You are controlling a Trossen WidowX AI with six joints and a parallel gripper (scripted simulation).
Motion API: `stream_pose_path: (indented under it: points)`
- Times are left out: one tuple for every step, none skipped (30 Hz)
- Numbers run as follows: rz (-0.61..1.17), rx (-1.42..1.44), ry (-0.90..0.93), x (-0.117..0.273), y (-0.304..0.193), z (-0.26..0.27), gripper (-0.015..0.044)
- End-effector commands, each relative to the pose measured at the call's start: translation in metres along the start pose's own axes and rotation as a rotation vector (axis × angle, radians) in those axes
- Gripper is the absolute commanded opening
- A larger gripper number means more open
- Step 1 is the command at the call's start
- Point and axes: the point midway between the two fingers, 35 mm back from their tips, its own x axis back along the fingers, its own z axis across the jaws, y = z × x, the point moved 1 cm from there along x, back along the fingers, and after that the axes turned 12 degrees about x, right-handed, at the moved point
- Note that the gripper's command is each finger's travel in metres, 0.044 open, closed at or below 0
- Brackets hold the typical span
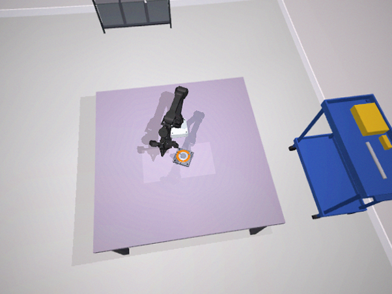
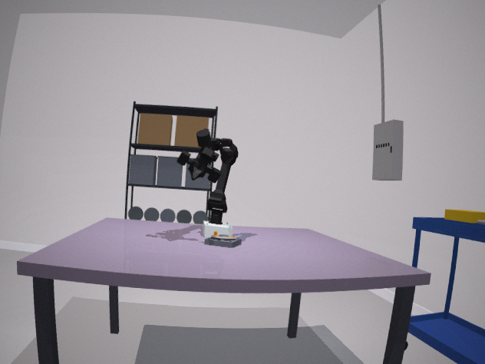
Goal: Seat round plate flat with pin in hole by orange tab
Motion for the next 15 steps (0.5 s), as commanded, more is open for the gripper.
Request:
stream_pose_path:
  points:
    - [0.16, -0.095, 0.218, -0.02, -0.028, 0.068, 0.0]
    - [0.172, -0.1, 0.232, -0.021, -0.03, 0.073, 0.0]
    - [0.212, -0.117, 0.273, -0.022, -0.036, 0.087, 0.0]
    - [0.283, -0.141, 0.339, -0.023, -0.047, 0.11, 0.0]
    - [0.342, -0.157, 0.387, -0.022, -0.056, 0.128, 0.0]
    - [0.396, -0.168, 0.426, -0.02, -0.065, 0.142, 0.0]
    - [0.455, -0.179, 0.465, -0.017, -0.074, 0.157, 0.0]
    - [0.519, -0.188, 0.502, -0.013, -0.083, 0.172, 0.0]
    - [0.587, -0.195, 0.536, -0.008, -0.093, 0.186, 0.0]
    - [0.602, -0.196, 0.543, -0.007, -0.095, 0.189, 0.0]
    - [0.638, -0.198, 0.559, -0.003, -0.101, 0.196, 0.0]
    - [0.653, -0.199, 0.565, -0.001, -0.103, 0.199, 0.0]
    - [0.653, -0.199, 0.565, -0.001, -0.103, 0.199, 0.0]
    - [0.653, -0.199, 0.565, -0.001, -0.103, 0.199, 0.0]
    - [0.653, -0.199, 0.565, -0.001, -0.103, 0.199, 0.0]
